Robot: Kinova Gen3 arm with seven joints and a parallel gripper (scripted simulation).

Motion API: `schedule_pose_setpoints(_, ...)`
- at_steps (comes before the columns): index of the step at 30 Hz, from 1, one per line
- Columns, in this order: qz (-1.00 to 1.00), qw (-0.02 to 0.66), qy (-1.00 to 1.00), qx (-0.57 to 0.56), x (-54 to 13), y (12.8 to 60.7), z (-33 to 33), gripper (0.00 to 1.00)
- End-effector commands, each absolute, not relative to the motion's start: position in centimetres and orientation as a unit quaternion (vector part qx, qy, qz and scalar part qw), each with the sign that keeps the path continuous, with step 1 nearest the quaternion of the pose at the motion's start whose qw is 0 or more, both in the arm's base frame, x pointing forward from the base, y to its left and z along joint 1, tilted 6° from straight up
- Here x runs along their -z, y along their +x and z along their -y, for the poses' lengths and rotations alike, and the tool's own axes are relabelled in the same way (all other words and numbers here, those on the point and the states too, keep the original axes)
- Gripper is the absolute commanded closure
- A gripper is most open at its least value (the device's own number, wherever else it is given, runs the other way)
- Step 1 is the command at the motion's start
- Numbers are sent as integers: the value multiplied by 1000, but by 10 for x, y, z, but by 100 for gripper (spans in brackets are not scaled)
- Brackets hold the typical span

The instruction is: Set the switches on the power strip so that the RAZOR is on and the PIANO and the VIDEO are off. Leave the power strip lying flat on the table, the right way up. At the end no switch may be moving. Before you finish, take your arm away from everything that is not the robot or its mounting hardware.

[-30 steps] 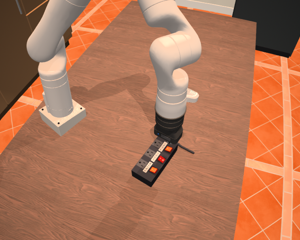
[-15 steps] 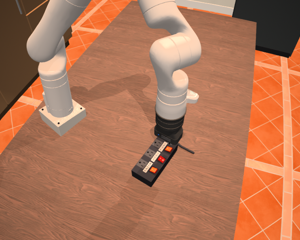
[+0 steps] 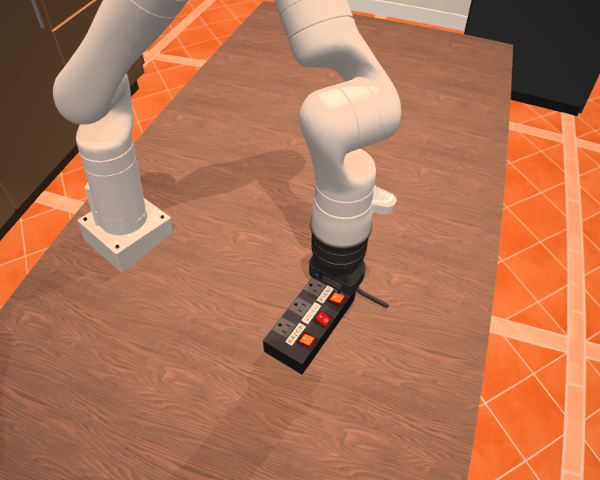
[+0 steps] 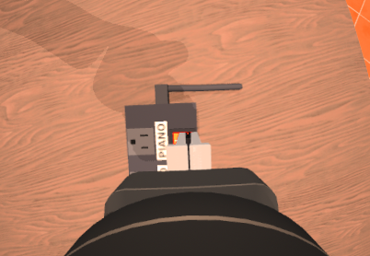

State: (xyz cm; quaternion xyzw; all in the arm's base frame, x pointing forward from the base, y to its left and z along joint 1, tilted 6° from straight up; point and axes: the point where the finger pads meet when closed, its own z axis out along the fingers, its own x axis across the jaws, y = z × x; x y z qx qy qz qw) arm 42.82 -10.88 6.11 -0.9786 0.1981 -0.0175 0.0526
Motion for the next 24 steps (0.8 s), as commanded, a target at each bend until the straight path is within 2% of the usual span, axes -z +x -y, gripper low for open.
schedule_pose_setpoints(1, -199, 52, -978, 17, -58, 428, 109, 100)
schedule_pose_setpoints(24, -199, 52, -978, 17, -37, 429, 107, 100)
